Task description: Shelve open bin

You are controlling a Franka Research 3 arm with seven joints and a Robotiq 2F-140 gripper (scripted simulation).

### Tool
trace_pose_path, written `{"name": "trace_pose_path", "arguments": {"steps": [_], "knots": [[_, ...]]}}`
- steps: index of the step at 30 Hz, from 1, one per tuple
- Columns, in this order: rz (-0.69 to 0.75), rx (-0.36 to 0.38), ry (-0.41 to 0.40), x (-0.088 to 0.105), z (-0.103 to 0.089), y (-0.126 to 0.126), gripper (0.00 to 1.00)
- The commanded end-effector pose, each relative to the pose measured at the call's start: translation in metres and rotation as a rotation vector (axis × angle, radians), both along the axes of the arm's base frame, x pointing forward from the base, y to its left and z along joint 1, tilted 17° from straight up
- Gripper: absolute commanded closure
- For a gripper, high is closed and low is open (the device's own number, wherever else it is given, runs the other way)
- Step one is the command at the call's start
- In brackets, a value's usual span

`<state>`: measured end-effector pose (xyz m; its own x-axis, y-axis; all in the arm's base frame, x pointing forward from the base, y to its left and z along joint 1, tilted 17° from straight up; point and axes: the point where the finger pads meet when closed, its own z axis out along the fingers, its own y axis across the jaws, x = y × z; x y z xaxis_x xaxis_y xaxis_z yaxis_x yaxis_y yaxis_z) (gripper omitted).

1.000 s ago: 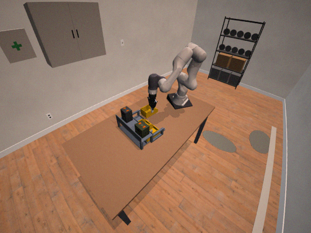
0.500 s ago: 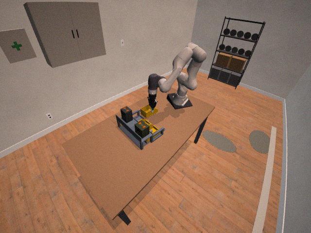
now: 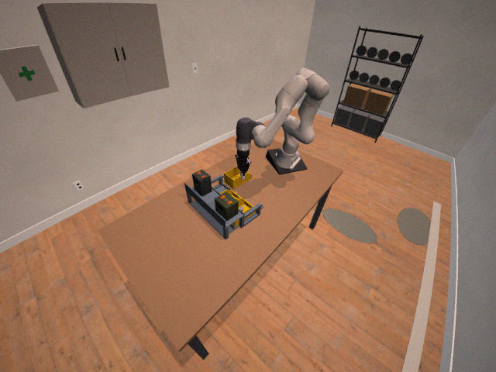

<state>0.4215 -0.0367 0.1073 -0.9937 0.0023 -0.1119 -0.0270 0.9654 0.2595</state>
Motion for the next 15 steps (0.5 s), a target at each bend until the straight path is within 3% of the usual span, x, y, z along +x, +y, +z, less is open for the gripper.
{"name": "trace_pose_path", "arguments": {"steps": [1,15], "knots": [[0.004,0.001,-0.003,0.0013,0.0006,-0.0001,1.00],[0.008,0.001,0.011,0.0019,0.0013,-0.0001,1.00]]}}
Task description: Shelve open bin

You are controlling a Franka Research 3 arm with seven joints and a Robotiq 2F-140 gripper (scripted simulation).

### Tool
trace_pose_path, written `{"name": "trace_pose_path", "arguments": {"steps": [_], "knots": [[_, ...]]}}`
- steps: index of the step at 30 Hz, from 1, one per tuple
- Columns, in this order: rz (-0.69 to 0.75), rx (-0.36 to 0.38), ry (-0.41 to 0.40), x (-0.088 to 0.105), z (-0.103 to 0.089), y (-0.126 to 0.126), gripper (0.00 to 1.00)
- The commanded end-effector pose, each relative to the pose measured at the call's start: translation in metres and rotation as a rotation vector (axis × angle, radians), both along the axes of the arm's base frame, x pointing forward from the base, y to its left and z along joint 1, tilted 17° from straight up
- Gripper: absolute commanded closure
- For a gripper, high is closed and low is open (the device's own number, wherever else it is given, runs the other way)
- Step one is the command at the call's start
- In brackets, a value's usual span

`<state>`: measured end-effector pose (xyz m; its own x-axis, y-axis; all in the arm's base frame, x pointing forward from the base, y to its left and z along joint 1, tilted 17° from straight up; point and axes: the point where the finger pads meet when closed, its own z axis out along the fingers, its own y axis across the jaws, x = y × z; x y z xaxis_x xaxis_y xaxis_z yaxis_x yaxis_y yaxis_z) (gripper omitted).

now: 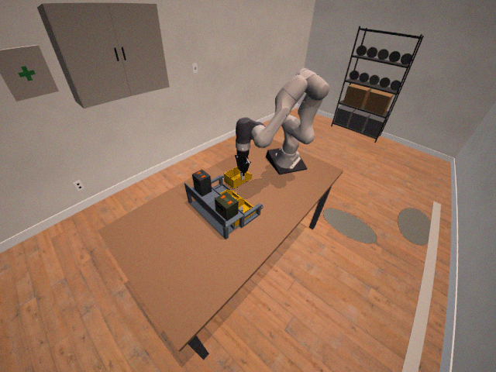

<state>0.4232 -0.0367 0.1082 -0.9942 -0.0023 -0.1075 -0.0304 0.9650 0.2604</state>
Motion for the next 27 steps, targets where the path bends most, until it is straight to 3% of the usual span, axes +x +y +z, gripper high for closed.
{"name": "trace_pose_path", "arguments": {"steps": [1,27], "knots": [[0.004,0.000,0.011,0.0003,0.0006,-0.0001,1.00],[0.050,-0.007,0.182,0.0071,0.0082,-0.0009,1.00]]}}
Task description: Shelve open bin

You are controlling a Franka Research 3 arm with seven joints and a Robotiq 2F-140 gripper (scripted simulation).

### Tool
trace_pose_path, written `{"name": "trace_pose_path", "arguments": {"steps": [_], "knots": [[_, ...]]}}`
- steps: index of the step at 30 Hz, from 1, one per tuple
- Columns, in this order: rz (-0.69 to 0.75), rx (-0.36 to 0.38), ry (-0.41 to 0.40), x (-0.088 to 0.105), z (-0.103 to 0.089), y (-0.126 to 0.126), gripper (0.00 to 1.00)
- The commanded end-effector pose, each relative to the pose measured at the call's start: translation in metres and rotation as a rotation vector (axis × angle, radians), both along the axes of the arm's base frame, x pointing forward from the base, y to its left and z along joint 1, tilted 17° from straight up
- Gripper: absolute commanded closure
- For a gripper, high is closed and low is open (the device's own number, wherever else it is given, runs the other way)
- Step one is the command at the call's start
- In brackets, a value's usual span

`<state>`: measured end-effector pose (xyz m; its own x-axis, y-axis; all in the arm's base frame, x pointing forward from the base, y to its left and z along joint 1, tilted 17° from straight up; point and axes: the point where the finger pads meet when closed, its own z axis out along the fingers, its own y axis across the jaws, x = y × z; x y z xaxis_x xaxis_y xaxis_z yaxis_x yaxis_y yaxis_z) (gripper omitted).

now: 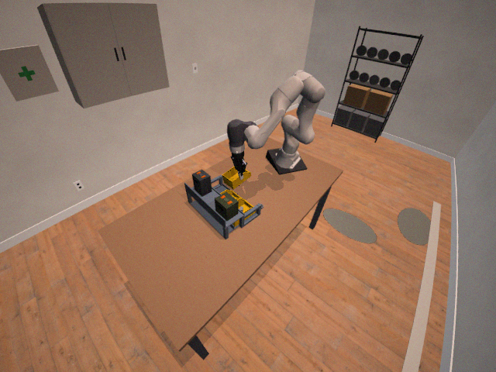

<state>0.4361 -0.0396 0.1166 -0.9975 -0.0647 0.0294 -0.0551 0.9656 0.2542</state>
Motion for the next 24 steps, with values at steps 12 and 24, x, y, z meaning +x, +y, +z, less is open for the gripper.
{"name": "trace_pose_path", "arguments": {"steps": [12,24], "knots": [[-0.005,0.002,0.075,-0.0047,0.0011,0.0019,1.00],[-0.005,0.002,0.076,-0.0047,0.0011,0.0019,1.00]]}}
